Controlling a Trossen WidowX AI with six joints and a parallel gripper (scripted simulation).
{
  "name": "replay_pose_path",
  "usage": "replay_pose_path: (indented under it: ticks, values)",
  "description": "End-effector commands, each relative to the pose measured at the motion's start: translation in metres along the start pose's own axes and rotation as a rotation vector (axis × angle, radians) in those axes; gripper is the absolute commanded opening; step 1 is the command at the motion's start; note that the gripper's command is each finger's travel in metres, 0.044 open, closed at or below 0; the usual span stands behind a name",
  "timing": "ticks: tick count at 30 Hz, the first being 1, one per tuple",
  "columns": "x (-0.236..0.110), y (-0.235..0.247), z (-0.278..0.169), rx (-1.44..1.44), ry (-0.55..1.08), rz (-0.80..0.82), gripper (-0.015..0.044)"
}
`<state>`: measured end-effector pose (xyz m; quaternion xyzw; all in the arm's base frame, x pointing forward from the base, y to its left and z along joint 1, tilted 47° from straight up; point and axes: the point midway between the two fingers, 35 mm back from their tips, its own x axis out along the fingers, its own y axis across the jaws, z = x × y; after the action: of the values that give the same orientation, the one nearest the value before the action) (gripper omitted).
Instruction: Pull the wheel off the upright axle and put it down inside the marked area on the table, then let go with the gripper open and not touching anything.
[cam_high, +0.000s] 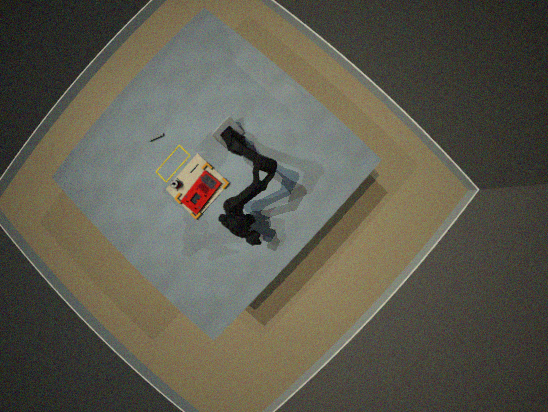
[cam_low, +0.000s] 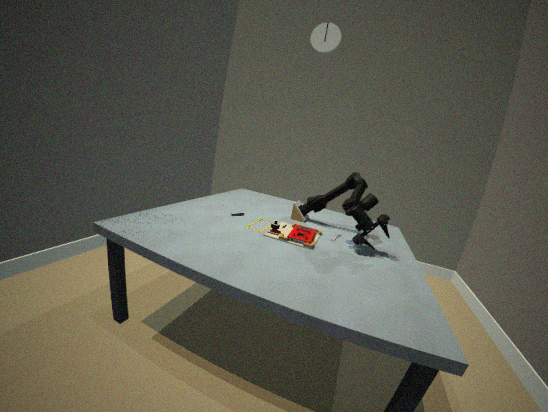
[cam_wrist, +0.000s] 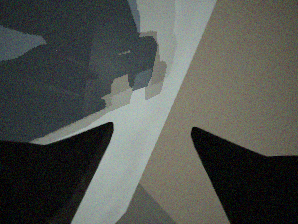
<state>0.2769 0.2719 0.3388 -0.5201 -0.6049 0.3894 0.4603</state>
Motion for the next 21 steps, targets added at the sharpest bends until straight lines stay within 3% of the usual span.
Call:
replay_pose_path:
  ticks: [1, 4, 21]
  values:
    - [0.0, 0.001, -0.001, 0.007, 0.003, 0.002, 0.0374]
    - [-0.006, 0.011, -0.014, 0.117, 0.042, 0.028, 0.03]
    - [-0.112, 0.133, -0.117, 1.359, 0.588, 0.128, 0.03]
